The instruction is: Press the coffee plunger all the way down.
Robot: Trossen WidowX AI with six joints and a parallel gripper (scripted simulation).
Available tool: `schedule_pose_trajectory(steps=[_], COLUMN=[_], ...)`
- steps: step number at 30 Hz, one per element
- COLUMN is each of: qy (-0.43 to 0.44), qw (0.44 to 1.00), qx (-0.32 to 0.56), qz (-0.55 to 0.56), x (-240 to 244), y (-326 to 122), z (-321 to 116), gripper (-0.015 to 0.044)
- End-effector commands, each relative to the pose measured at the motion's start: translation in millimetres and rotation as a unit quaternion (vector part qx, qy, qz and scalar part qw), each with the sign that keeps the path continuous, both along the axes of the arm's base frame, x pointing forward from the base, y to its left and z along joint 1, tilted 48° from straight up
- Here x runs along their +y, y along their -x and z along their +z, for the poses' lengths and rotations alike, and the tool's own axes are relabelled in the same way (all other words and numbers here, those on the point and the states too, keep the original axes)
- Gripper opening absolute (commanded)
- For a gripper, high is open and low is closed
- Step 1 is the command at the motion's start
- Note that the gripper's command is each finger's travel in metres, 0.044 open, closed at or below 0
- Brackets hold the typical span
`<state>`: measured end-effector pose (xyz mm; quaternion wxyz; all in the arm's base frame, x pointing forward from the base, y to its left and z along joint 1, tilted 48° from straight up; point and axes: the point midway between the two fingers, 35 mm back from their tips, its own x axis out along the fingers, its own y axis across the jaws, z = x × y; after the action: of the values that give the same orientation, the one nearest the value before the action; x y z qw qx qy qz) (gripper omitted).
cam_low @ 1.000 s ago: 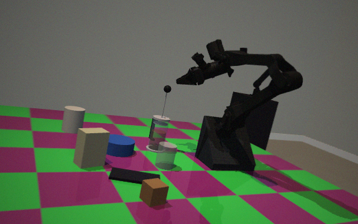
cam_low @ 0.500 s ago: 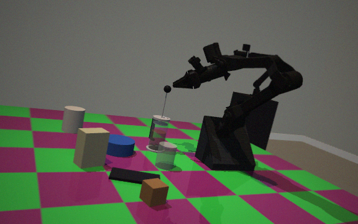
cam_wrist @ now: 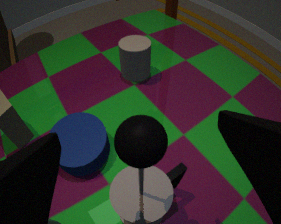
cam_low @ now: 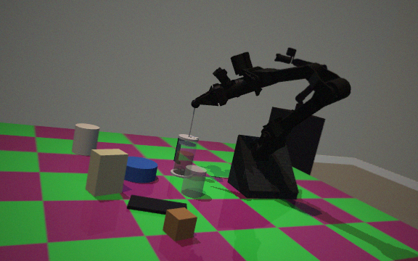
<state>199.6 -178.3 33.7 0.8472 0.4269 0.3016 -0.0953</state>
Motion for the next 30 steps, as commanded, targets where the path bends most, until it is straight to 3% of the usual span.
schedule_pose_trajectory(steps=[1, 2, 14, 30], qy=[-0.005, -0.005, -0.005, -0.005], qw=[1.0, 1.0, 1.0, 1.0], qx=[0.002, 0.002, 0.002, 0.002], qz=[-0.001, -0.001, -0.001, -0.001], x=[3.5, 3.5, 3.5, 6.1], y=[-4.4, -4.6, -4.6, -5.7], z=[-5.5, -5.6, -5.6, -10.5], gripper=[0.044, 0.044, 0.0125, 0.0116])
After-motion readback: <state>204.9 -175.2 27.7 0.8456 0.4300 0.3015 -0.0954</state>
